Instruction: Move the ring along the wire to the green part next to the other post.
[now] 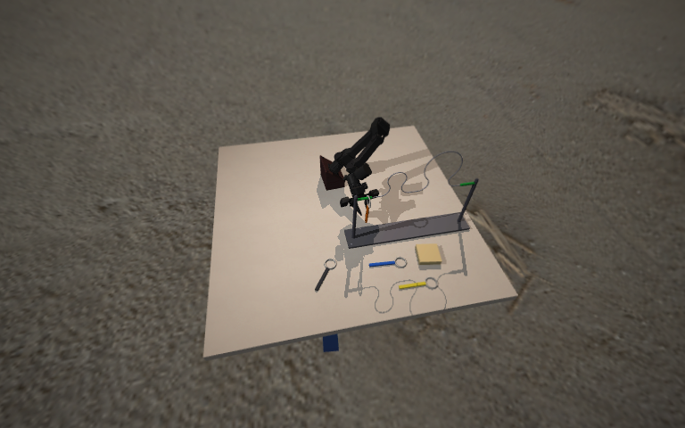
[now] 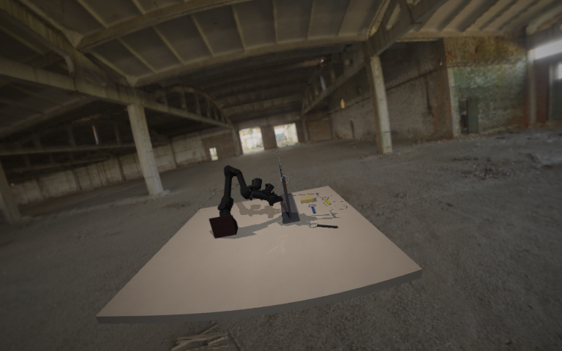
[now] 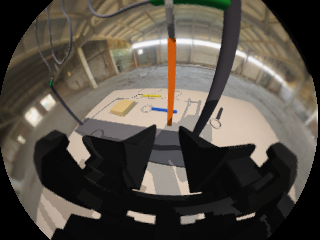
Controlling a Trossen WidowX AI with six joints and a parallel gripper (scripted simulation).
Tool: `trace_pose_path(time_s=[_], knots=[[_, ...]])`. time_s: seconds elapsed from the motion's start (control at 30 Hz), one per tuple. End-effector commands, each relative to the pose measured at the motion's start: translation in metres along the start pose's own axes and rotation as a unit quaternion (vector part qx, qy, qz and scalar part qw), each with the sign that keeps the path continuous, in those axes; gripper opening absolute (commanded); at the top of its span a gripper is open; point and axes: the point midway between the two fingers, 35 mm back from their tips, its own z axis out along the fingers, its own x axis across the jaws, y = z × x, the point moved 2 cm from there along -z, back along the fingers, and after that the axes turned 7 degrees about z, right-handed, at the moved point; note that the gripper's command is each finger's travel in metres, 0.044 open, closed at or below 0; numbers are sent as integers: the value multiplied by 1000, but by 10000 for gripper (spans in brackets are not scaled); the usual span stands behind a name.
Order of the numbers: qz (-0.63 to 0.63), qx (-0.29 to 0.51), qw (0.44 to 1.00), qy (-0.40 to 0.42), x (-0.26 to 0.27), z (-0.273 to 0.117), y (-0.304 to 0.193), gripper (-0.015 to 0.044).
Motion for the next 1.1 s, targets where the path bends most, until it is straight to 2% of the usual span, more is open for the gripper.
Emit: trace_pose_path(time_s=[0.0, 0.2, 0.9, 1.07], knots=[[0, 3, 1000, -1, 0, -13, -2, 160], [1, 3, 1000, -1, -1, -31, -4, 160], [1, 3, 1000, -1, -1, -32, -4, 160], [2, 2, 1000, -3, -1, -62, -1, 291]])
